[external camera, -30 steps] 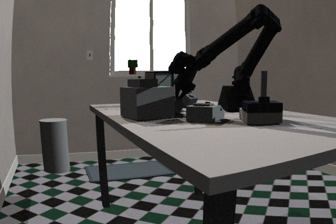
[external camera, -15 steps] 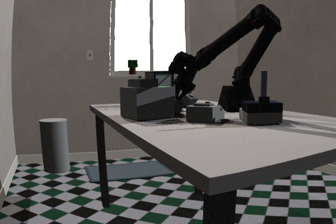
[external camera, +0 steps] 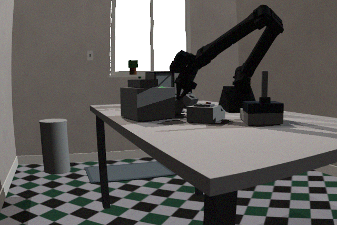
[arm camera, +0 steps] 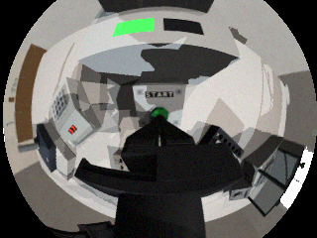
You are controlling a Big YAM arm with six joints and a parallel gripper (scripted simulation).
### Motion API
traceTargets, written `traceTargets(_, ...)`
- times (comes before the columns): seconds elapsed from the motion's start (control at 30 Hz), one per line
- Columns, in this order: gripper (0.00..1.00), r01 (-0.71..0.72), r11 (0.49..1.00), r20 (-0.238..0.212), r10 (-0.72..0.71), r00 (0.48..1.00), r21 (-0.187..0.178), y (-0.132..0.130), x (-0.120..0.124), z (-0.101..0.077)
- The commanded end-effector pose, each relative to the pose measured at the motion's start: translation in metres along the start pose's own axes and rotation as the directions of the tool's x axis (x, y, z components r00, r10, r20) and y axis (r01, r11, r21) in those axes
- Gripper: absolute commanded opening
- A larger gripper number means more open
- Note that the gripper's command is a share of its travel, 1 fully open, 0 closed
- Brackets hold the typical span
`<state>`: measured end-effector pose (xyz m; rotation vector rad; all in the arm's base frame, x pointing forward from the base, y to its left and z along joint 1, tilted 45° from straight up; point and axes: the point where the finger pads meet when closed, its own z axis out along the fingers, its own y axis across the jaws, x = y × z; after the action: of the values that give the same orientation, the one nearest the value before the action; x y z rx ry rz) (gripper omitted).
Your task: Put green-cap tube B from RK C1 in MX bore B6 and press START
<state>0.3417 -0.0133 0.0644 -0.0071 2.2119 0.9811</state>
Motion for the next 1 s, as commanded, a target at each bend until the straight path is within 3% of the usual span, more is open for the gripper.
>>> traceTargets(0.0,0.00,0.054,0.999,0.027,-0.054,0.998,0.010,-0.003,-0.022,-0.011)
traceTargets(0.33,0.00,0.063,0.998,0.031,-0.064,0.997,0.014,-0.004,-0.027,-0.026)
traceTargets(0.37,0.00,0.020,1.000,0.008,-0.020,1.000,0.004,-0.003,-0.004,-0.023)
traceTargets(0.47,0.00,0.064,0.998,0.030,-0.065,0.997,0.015,-0.004,-0.027,-0.033)
traceTargets(0.97,0.00,0.065,0.998,0.028,-0.065,0.997,0.017,-0.005,-0.027,-0.056)
